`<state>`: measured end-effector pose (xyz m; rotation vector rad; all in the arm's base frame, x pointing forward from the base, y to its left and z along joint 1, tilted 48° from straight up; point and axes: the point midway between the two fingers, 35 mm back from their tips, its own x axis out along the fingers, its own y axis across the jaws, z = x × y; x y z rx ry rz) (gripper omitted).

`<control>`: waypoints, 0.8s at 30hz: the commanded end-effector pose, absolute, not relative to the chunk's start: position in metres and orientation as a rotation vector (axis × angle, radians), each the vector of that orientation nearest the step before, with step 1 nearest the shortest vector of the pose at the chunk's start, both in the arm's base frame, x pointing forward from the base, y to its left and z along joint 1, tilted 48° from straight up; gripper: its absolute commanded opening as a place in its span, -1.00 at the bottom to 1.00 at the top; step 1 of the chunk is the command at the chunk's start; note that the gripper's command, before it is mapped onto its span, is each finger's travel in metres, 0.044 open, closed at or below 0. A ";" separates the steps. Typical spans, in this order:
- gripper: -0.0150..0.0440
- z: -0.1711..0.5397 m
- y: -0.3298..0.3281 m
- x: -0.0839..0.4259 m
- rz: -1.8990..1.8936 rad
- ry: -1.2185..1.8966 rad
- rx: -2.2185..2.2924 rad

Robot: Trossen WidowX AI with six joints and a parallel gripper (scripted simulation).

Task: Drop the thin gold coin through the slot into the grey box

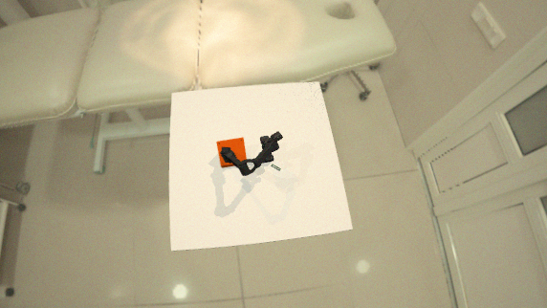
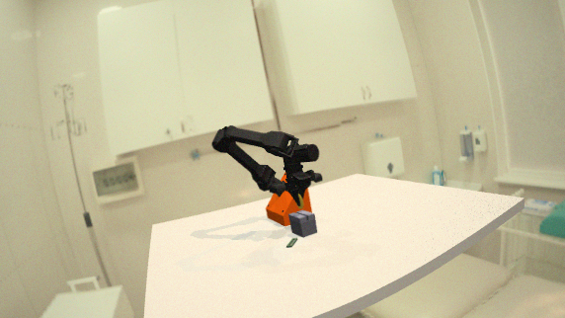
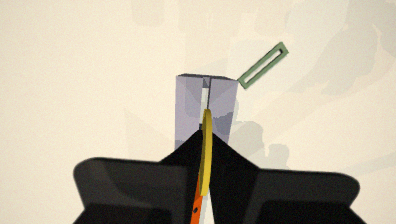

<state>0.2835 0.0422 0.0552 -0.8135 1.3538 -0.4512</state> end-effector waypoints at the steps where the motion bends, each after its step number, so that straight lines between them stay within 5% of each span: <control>1: -0.49 0.054 0.041 0.281 -0.452 1.356 -0.810; 24: -0.49 0.052 0.038 0.283 -0.450 1.356 -0.817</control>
